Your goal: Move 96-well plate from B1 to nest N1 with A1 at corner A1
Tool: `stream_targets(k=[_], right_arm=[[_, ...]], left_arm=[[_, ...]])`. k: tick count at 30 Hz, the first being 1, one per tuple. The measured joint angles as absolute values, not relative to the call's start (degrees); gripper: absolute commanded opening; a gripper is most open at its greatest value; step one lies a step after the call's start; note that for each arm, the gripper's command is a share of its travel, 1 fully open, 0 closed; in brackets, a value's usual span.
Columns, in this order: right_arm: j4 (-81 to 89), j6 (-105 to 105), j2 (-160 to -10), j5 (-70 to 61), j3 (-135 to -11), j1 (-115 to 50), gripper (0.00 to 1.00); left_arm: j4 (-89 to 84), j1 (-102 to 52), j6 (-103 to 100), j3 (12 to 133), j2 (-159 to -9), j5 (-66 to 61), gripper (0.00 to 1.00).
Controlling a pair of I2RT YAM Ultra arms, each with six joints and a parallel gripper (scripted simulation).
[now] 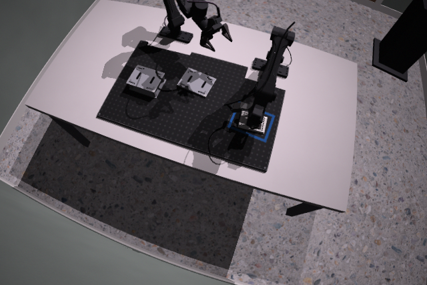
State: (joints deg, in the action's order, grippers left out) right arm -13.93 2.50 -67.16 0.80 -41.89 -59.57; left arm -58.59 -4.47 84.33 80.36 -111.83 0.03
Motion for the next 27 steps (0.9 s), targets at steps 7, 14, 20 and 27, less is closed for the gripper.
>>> stream_targets(k=[7, 14, 20, 27], right_arm=[[-13.93, 2.5, -67.16, 0.8, -41.89, -59.57, 1.0], [-13.93, 2.5, -67.16, 0.8, -41.89, -59.57, 1.0], [-13.93, 2.5, -67.16, 0.8, -41.89, -59.57, 1.0], [-13.93, 2.5, -67.16, 0.8, -41.89, -59.57, 1.0]], left_arm=[[-56.77, -4.47, 84.34, 79.11, -112.62, 0.03, 1.0], [-55.33, -4.47, 84.34, 78.48, -112.99, 0.03, 1.0], [-55.11, -4.47, 84.36, 78.48, -113.06, 0.03, 0.91], [-55.11, -4.47, 84.36, 78.48, -113.06, 0.03, 0.84]])
